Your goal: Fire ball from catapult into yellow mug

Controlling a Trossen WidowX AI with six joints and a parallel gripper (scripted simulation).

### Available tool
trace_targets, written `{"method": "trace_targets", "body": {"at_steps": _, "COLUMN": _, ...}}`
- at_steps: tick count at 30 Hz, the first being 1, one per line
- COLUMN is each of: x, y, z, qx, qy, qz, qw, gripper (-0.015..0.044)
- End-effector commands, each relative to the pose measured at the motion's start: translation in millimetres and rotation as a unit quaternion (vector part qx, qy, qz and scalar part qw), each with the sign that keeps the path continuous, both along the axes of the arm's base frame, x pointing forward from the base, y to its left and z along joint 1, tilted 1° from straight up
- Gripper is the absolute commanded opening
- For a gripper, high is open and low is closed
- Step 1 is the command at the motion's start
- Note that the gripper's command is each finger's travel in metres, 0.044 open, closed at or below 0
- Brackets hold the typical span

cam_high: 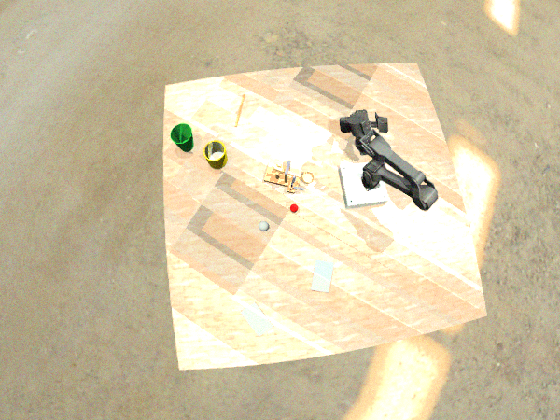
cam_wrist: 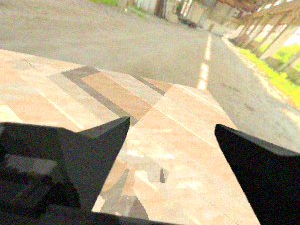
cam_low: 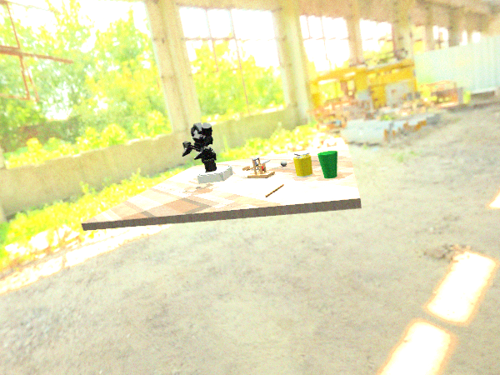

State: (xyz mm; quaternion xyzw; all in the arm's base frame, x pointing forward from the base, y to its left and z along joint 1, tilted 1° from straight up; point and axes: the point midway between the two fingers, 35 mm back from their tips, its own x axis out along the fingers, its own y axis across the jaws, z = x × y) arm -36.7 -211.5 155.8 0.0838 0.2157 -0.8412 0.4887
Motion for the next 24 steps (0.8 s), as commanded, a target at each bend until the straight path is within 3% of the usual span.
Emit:
{"method": "trace_targets", "body": {"at_steps": 1, "x": 1.0, "y": -0.5, "z": 0.3, "qx": 0.002, "qy": 0.000, "qz": 0.002, "qw": 1.000, "gripper": 0.0426}}
{"method": "trace_targets", "body": {"at_steps": 12, "x": 67.2, "y": -27.5, "z": 14.9, "qx": 0.108, "qy": -0.002, "qz": 0.142, "qw": 0.984, "gripper": 0.0440}}
{"method": "trace_targets", "body": {"at_steps": 24, "x": 157.8, "y": -40.4, "z": 19.4, "qx": 0.240, "qy": 0.001, "qz": 0.286, "qw": 0.928, "gripper": 0.0440}}
